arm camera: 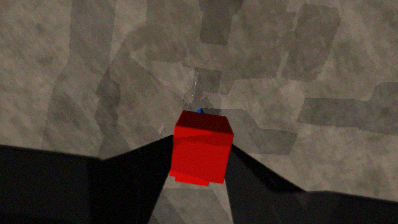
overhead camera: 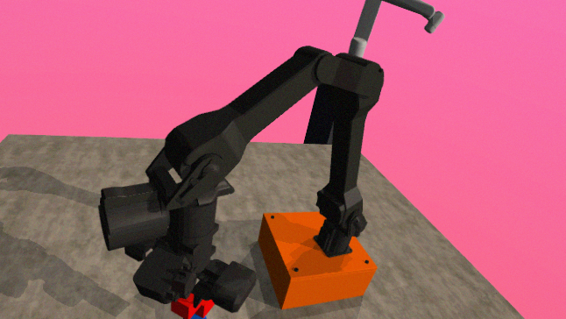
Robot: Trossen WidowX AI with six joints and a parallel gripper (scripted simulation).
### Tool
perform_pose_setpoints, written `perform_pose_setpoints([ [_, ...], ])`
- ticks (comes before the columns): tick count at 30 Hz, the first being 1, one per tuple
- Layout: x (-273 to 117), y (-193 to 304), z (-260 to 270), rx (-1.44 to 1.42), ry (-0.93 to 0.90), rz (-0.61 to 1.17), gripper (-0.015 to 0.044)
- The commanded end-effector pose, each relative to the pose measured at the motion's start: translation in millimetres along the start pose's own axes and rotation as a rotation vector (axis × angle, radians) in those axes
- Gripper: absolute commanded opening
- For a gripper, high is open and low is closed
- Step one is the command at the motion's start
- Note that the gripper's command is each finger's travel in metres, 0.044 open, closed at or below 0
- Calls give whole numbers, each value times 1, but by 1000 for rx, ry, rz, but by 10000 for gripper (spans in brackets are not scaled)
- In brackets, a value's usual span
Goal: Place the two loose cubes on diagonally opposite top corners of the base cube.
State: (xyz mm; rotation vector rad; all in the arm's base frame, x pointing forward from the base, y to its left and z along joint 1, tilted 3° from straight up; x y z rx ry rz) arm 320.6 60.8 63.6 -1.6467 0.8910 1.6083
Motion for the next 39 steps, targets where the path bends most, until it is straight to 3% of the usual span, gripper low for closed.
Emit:
perform_pose_setpoints([
  [1, 14, 4, 1, 2, -16, 9, 105],
  [12, 18, 4, 1, 2, -17, 9, 105],
  [23, 45, 3, 2, -22, -1, 22, 105],
  [39, 47, 3, 2, -18, -1, 22, 105],
])
Point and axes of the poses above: the point midway between the two fingers, 35 mm back from their tips, its own x axis out along the fingers, its own z axis across the jaws, y = z × x, the point moved 2 cm from there along -x, back along the fingers, and after that the axes turned 9 degrees about x, right-handed, at the moved point
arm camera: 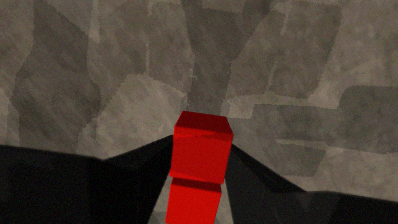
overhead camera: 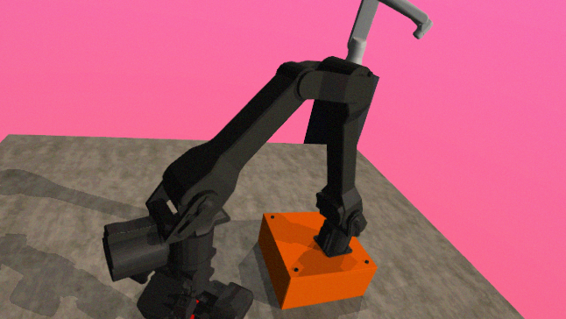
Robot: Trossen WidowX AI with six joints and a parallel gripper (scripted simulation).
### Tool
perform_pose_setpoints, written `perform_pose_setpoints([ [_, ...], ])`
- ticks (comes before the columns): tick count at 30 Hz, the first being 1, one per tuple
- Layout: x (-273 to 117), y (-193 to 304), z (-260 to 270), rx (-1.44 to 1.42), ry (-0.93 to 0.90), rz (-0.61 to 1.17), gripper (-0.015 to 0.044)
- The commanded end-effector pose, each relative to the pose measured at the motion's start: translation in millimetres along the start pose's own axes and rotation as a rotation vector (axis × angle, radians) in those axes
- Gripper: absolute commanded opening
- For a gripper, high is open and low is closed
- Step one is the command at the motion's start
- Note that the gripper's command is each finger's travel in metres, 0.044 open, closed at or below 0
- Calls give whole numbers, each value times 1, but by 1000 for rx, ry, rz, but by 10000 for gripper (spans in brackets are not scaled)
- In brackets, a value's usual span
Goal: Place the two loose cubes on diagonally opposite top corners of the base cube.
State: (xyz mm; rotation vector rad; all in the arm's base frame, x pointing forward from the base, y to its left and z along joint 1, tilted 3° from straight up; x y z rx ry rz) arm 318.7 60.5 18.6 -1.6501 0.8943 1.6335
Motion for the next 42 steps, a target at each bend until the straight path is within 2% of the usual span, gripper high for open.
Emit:
perform_pose_setpoints([
  [1, 2, 1, 0, -2, 4, 5, 105],
  [15, 2, 1, 0, -2, 4, 5, 105],
  [19, 2, 1, 0, -2, 4, 5, 205],
  [42, -29, 0, 0, 0, -1, 2, 205],
])
Point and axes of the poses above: the point midway between the two fingers, 35 mm back from their tips, its own x axis out along the fingers, its own z axis across the jaws, y = z × x, the point moved 2 cm from there along -x, back along the fingers, and after that the axes turned 9 degrees about x, right-handed, at the moved point
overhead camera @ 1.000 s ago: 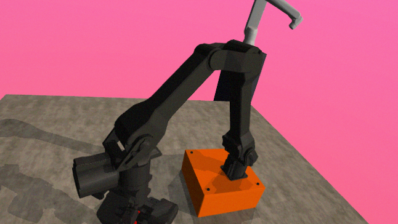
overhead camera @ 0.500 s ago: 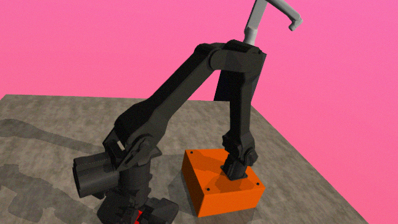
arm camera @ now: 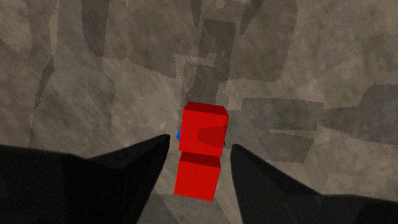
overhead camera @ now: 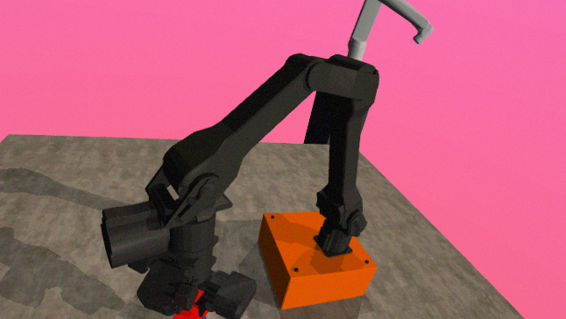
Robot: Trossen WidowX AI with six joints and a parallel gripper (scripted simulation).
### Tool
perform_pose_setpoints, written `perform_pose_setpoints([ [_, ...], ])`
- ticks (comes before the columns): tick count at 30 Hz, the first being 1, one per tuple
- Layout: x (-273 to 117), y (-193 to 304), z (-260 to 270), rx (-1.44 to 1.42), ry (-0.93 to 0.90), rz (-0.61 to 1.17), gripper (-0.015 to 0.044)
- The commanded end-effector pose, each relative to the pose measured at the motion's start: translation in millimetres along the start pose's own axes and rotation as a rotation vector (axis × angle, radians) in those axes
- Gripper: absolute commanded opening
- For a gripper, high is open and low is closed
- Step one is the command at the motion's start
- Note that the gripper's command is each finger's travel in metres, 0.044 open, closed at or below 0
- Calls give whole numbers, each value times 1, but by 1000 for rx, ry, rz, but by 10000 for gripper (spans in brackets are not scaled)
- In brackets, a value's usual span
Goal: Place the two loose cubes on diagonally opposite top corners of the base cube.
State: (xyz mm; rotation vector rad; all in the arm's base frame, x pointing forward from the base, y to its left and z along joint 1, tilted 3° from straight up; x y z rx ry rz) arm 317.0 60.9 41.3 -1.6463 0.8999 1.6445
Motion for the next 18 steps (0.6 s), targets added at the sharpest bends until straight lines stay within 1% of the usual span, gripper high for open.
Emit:
perform_pose_setpoints([
  [1, -8, -1, 0, 3, 3, -7, 205],
  [18, -34, -1, 0, 3, 3, -7, 205],
])
Point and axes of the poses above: the point midway between the two fingers, 35 mm back from their tips, its own x axis out along the fingers, its own z axis across the jaws, y = z × x, the point moved 2 cm from there along -x, back along the fingers, and after that the axes turned 9 degrees about x, right-handed, at the moved point
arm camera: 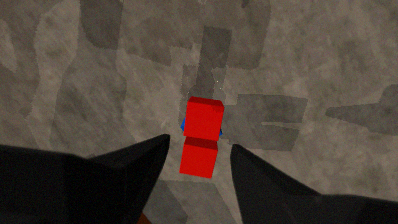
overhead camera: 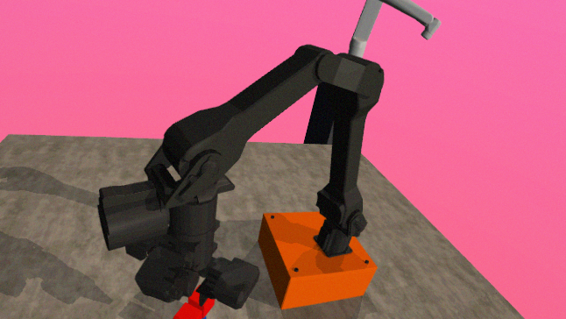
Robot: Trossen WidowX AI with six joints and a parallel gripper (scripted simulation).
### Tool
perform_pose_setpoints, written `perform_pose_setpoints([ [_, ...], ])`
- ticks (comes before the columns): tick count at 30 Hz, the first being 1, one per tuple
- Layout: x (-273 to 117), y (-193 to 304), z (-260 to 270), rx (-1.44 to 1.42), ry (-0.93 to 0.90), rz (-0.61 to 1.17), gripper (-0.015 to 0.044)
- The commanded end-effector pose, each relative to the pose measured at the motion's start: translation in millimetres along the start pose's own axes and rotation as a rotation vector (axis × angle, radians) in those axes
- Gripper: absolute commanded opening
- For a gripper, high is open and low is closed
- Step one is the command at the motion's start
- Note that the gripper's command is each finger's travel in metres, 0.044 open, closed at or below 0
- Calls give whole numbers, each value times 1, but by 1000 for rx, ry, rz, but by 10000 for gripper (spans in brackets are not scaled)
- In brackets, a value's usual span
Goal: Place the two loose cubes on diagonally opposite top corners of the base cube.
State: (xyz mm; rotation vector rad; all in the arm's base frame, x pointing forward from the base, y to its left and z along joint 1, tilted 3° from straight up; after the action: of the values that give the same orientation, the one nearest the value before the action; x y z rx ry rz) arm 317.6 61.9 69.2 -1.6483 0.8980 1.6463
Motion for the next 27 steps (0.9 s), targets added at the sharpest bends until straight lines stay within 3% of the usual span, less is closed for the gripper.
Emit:
perform_pose_setpoints([
  [1, -8, -1, 0, 5, 3, -7, 205],
  [7, -12, -1, 0, 5, 3, -7, 205],
  [15, -18, 0, 0, 0, 2, -4, 400],
  [19, -17, -6, 20, -17, -7, -11, 400],
  [27, -18, -21, 108, -8, -12, -6, 400],
])
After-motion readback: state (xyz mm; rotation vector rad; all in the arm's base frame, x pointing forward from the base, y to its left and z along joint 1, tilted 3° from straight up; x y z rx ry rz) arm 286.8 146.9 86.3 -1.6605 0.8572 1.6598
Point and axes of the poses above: the point midway between the two fingers, 35 mm back from their tips, its own x axis out along the fingers, its own z axis across the jaws, y = z × x, the point moved 2 cm from there along -x, back along the fingers, and after that the axes turned 9 degrees about x, right-handed, at the moved point
